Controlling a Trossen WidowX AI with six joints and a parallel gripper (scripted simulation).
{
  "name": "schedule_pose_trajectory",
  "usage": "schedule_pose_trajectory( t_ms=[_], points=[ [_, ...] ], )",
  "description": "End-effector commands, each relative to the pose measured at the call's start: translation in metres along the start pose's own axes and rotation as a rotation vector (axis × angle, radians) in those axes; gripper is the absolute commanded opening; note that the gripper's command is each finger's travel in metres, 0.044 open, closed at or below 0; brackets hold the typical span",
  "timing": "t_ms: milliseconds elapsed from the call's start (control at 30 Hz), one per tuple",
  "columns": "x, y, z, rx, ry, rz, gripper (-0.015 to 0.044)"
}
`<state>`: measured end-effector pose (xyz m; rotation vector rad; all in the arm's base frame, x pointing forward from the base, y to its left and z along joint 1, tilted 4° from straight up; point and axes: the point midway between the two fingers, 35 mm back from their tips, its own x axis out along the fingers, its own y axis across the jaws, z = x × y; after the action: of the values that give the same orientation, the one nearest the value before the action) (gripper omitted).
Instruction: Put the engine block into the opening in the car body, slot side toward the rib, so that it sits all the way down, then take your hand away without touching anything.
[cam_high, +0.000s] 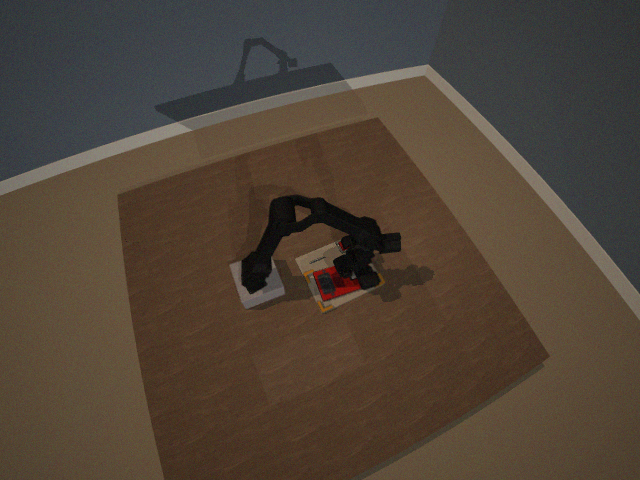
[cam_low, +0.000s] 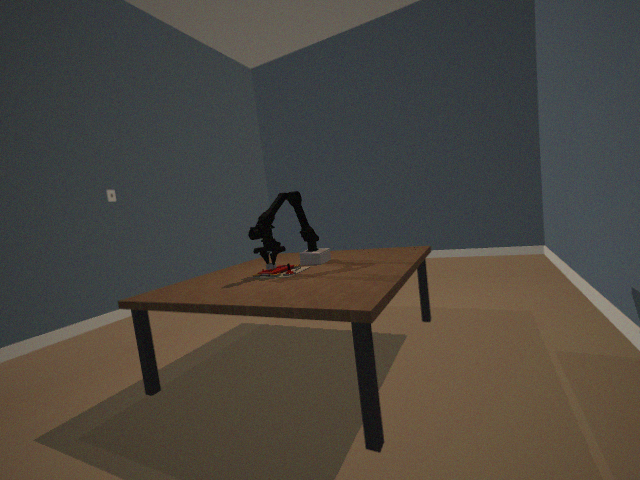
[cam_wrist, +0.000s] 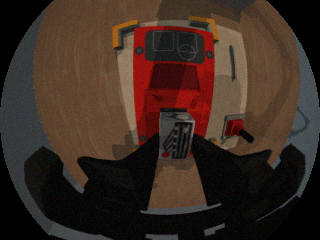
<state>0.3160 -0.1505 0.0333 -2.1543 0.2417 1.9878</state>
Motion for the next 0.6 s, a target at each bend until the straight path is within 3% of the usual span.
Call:
schedule_pose_trajectory(
  t_ms=[0,567],
  points=[
    [0.0023,-0.0007,0.001,0.008,-0.003,-0.004,0.0158],
    [0.0059,-0.0008,0.001,0.004,-0.003,-0.004,0.0158]
  ],
)
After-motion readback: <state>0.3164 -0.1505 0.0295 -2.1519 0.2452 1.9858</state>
